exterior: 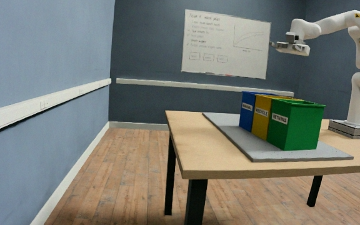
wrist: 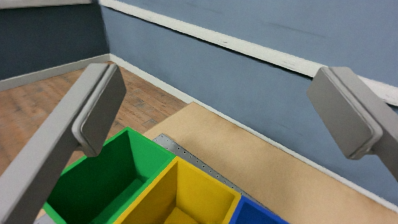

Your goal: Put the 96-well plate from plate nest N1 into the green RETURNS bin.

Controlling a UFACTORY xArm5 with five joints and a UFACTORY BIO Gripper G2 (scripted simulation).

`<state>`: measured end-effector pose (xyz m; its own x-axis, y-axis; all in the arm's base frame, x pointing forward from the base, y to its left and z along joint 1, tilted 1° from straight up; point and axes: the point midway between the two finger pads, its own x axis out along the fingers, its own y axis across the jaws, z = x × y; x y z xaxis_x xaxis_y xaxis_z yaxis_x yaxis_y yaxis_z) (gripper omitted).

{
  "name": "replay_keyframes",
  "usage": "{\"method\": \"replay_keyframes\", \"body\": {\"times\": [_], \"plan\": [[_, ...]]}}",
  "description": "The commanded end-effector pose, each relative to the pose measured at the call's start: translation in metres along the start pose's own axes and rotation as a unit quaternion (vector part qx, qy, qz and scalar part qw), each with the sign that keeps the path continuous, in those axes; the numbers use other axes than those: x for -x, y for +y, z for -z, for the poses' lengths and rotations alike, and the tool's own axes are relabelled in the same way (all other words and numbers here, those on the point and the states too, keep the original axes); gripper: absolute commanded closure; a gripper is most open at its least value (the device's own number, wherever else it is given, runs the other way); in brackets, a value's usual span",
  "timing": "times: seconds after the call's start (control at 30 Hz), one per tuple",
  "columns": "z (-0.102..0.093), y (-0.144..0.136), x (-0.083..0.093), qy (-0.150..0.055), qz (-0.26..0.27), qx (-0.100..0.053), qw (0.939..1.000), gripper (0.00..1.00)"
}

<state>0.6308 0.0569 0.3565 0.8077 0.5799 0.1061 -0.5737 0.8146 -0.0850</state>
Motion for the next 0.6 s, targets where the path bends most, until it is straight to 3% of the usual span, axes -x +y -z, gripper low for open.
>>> {"method": "replay_keyframes", "body": {"times": [0.0, 0.27, 0.33, 0.43, 0.5, 0.57], "plan": [[-0.008, -0.001, 0.013, 0.008, 0.070, -0.007, 0.9975, 0.63], [-0.012, -0.002, 0.038, 0.026, 0.153, -0.016, 0.9877, 0.63], [-0.012, -0.002, 0.048, 0.033, 0.185, -0.019, 0.9820, 0.63], [-0.012, -0.002, 0.057, 0.038, 0.207, -0.020, 0.9774, 0.63], [-0.012, -0.002, 0.057, 0.038, 0.207, -0.020, 0.9774, 0.63], [-0.013, -0.001, 0.066, 0.043, 0.229, -0.021, 0.9722, 0.63]]}}
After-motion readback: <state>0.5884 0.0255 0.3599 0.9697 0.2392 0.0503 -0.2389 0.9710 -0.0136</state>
